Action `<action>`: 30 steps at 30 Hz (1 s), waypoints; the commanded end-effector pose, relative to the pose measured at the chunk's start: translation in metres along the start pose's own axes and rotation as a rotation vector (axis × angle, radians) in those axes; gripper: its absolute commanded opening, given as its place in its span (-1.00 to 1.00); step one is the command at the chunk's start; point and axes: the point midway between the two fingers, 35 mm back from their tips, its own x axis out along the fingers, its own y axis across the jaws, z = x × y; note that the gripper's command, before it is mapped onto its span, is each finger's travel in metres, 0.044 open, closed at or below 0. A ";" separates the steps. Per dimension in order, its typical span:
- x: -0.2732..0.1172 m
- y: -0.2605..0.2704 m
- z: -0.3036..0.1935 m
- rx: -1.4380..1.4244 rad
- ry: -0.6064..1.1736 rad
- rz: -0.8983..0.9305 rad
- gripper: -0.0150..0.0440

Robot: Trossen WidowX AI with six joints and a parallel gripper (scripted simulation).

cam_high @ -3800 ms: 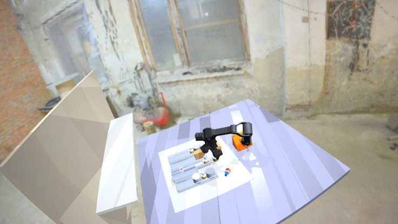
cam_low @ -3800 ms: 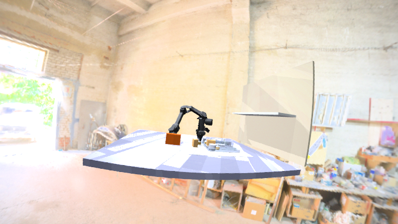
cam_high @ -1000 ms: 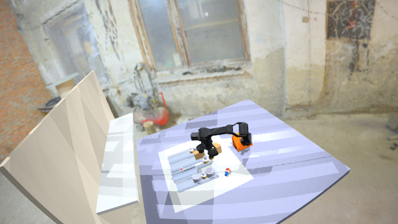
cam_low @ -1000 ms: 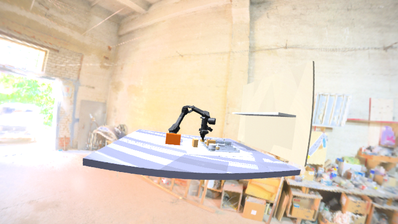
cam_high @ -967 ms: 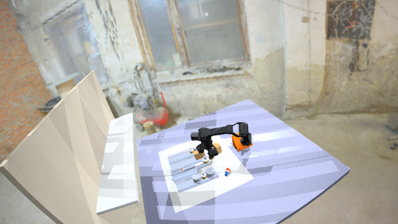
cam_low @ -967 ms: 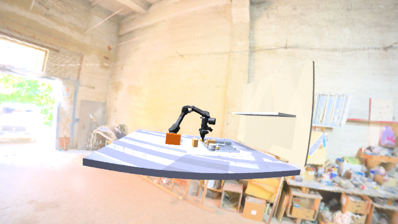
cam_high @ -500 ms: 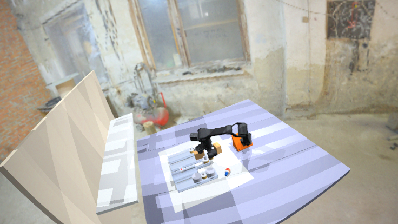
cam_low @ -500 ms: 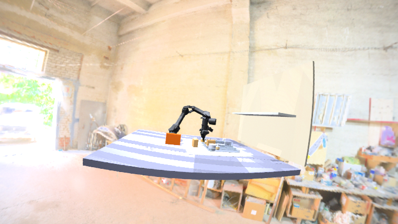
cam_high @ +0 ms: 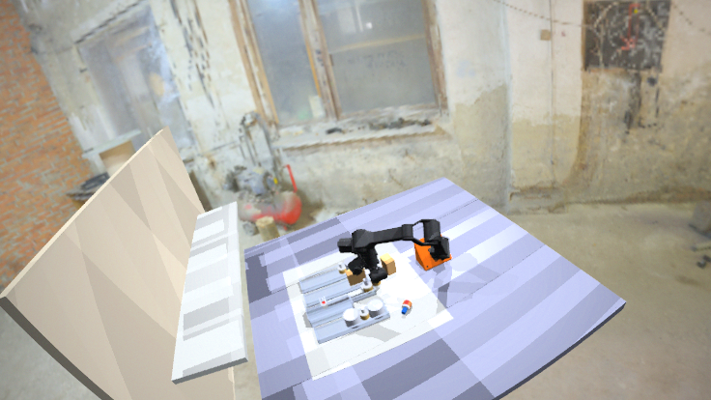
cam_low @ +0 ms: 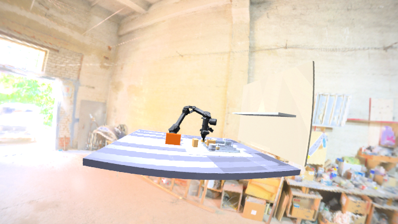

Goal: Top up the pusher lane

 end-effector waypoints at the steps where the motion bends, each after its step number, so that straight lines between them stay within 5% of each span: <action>1: -0.002 0.000 0.007 -0.009 -0.017 -0.002 -0.49; 30: -0.002 0.001 0.021 -0.010 -0.018 -0.002 -0.49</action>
